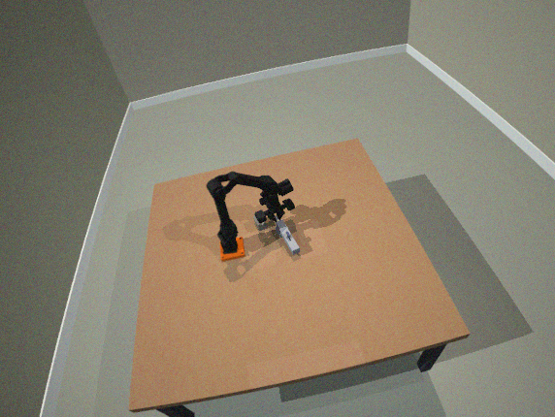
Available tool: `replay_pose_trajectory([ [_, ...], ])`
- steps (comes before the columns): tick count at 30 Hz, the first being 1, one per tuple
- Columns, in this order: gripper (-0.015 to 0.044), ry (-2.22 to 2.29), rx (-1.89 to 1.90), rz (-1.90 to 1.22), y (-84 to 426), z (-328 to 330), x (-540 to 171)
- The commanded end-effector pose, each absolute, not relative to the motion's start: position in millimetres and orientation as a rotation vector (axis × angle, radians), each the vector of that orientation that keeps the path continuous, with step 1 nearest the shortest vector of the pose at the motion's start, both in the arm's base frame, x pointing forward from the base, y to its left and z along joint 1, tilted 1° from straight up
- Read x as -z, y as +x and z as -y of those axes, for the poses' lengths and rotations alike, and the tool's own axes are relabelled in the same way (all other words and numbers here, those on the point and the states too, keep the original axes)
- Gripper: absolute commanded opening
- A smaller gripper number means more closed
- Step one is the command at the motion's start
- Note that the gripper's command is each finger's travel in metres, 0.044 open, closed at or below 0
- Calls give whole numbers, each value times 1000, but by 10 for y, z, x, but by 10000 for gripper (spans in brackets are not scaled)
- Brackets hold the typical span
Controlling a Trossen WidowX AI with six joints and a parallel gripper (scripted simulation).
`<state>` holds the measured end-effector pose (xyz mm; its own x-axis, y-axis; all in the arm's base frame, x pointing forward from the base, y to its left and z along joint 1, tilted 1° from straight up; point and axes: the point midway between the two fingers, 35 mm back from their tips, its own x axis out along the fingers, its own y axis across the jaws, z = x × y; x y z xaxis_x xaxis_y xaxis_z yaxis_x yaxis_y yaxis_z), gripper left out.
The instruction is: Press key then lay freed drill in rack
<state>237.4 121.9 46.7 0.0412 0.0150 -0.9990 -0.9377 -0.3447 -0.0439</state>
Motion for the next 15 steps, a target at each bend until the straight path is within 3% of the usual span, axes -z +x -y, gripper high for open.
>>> replay_pose_trajectory([
  [1, 0, -1475, -1433, -986, 2352, -1277, -474],
  [15, 0, -1473, -1435, -984, 2275, -1499, -497],
])
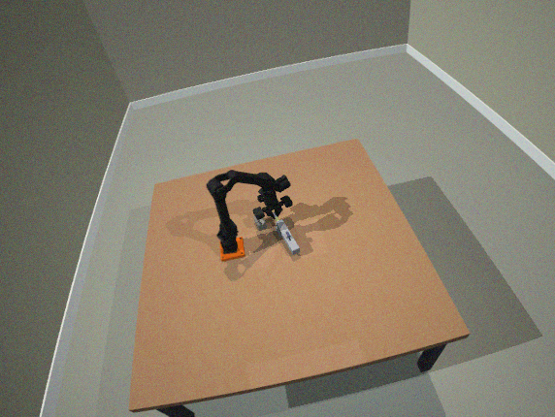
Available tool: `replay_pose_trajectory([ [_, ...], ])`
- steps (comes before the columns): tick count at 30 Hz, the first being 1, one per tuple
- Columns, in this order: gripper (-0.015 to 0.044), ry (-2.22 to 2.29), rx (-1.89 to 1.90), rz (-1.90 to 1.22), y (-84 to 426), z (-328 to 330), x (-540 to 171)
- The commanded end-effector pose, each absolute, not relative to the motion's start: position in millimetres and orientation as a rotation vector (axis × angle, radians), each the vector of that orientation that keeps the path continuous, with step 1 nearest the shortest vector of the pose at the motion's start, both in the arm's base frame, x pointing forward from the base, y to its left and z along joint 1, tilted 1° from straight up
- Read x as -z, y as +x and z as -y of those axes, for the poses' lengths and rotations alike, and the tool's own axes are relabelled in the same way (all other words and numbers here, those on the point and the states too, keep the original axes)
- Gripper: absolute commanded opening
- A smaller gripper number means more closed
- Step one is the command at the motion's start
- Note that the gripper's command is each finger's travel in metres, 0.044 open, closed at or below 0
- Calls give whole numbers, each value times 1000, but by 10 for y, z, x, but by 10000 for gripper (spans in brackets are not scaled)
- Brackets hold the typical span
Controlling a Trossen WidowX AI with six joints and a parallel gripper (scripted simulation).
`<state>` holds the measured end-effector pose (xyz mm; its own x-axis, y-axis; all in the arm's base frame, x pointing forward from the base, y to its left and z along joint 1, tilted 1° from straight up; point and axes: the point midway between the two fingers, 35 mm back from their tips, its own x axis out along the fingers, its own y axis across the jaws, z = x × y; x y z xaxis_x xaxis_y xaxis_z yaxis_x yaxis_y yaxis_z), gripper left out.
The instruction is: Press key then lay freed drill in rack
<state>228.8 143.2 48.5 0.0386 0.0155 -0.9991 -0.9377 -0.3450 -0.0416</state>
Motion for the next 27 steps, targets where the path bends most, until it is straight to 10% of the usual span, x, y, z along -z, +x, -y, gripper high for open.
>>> replay_pose_trajectory([
  [1, 0, -1473, -1435, -984, 2272, -1511, -499],
  [5, 0, -1473, -1435, -984, 2256, -1559, -504],
  [22, 440, -1474, -1435, -985, 2277, -1467, -477],
  [27, 440, -1474, -1434, -985, 2286, -1444, -467],
])
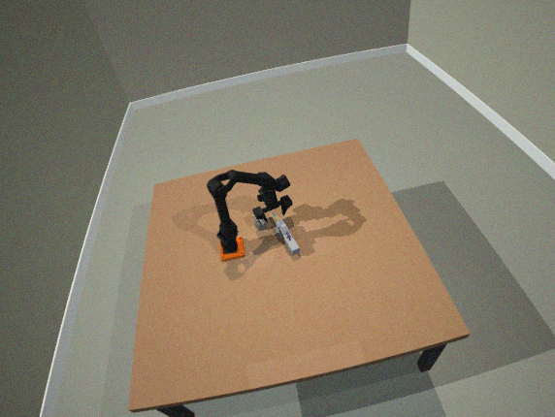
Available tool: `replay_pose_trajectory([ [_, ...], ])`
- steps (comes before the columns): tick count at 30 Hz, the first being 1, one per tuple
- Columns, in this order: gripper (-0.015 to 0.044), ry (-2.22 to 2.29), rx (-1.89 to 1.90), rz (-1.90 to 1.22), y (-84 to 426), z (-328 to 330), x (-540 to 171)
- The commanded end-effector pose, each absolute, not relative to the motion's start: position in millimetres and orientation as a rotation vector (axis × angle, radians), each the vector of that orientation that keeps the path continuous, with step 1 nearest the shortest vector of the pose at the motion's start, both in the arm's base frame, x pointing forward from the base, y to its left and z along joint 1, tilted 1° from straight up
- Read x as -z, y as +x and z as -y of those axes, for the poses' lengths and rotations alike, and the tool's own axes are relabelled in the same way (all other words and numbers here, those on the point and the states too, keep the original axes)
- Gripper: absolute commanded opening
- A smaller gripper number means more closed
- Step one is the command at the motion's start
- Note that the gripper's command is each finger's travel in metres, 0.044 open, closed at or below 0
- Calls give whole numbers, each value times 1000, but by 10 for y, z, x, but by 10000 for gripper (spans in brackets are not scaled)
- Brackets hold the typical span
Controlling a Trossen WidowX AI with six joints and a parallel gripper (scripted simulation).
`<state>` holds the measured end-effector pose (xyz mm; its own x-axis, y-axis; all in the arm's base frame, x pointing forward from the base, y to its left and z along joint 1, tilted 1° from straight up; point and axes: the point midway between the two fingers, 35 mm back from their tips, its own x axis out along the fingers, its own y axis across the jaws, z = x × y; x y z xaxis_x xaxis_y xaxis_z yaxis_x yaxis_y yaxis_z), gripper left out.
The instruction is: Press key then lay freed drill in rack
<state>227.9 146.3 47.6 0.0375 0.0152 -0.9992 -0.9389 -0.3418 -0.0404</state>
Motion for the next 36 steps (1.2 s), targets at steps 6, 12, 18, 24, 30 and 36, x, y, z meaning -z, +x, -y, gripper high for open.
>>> replay_pose_trajectory([
  [6, 440, -1474, -1434, -985, 2297, -1417, -454],
  [12, 440, -1474, -1434, -985, 2308, -1389, -441],
  [18, 440, -1475, -1434, -985, 2318, -1365, -430],
  [24, 440, -1475, -1434, -985, 2326, -1343, -419],
  [30, 282, -1470, -1435, -984, 2320, -1367, -431],
  [36, 125, -1470, -1435, -984, 2320, -1367, -431],
])
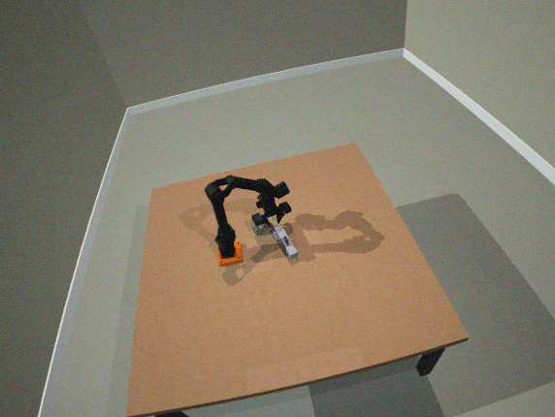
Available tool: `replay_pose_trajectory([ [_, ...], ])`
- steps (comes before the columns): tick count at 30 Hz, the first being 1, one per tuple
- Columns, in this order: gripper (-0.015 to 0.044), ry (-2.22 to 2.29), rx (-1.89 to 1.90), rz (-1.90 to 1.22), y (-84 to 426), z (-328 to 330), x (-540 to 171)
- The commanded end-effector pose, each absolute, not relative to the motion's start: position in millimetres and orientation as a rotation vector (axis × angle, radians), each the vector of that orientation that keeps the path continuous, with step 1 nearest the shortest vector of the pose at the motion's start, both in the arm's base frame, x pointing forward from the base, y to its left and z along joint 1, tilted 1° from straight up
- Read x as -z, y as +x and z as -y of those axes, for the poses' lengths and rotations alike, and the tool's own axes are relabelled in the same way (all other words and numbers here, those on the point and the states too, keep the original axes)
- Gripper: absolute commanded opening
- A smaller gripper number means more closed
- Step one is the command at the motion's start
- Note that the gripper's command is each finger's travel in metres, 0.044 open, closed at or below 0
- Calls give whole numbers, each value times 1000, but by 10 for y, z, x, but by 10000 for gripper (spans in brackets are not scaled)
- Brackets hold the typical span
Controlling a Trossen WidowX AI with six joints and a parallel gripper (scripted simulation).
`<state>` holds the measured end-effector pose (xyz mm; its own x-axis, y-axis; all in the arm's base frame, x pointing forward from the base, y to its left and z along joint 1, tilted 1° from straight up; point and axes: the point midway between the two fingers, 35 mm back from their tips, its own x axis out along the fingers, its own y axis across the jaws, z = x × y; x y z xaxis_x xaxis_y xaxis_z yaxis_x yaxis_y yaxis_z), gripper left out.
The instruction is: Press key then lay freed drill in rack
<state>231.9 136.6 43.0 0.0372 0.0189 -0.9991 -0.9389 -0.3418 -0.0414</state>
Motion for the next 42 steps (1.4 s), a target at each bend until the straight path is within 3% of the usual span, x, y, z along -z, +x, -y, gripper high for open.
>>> replay_pose_trajectory([
  [1, 99, -1470, -1435, -984, 2320, -1367, -431],
  [4, 20, -1470, -1435, -984, 2320, -1367, -431],
  [7, 0, -1470, -1435, -984, 2320, -1367, -431],
  [42, 0, -1475, -1434, -985, 2317, -1362, -471],
])
